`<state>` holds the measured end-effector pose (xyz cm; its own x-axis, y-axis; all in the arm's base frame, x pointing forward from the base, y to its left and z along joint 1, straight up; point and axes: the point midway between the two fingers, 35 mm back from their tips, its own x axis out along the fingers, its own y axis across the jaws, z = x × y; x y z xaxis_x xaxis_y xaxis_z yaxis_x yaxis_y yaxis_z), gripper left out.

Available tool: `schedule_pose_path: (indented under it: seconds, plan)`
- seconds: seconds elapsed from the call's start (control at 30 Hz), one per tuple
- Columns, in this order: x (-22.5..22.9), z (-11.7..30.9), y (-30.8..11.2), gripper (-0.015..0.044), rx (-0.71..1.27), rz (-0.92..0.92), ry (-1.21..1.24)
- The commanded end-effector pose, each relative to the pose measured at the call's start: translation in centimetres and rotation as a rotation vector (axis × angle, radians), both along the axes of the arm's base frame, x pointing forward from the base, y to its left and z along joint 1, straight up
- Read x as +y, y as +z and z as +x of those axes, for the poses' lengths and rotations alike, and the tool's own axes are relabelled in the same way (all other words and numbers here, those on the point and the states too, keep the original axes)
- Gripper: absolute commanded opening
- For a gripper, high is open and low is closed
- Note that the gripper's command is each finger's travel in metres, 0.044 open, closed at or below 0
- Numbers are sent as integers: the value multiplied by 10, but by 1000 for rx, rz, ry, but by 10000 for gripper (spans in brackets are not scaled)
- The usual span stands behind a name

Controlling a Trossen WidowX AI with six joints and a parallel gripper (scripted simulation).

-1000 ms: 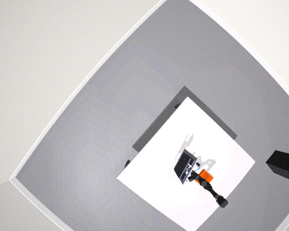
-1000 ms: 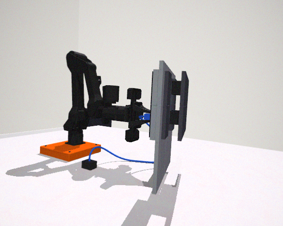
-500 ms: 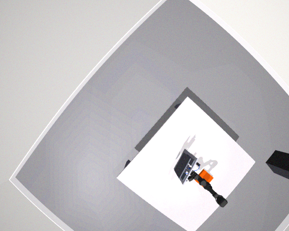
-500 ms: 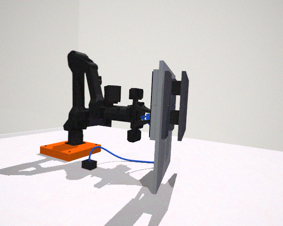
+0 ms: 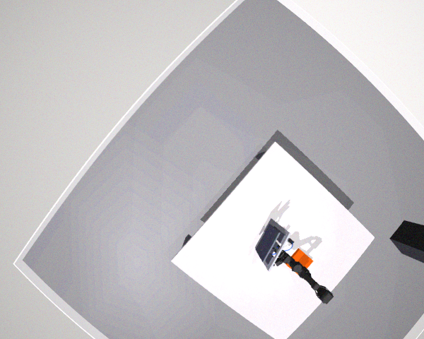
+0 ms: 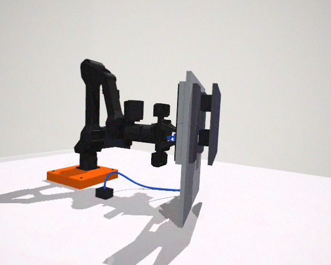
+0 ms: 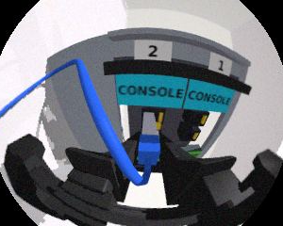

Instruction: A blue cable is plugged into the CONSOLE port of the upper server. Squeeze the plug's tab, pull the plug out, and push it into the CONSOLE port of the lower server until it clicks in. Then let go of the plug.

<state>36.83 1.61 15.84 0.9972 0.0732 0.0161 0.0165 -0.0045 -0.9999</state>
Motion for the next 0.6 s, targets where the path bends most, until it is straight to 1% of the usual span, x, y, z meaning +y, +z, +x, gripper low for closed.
schedule_pose_path:
  seconds: [0.0,0.57]
  plan:
    - [0,3,4,0,-13,4,-3]
    - [2,7,3,0,-15,4,-3]
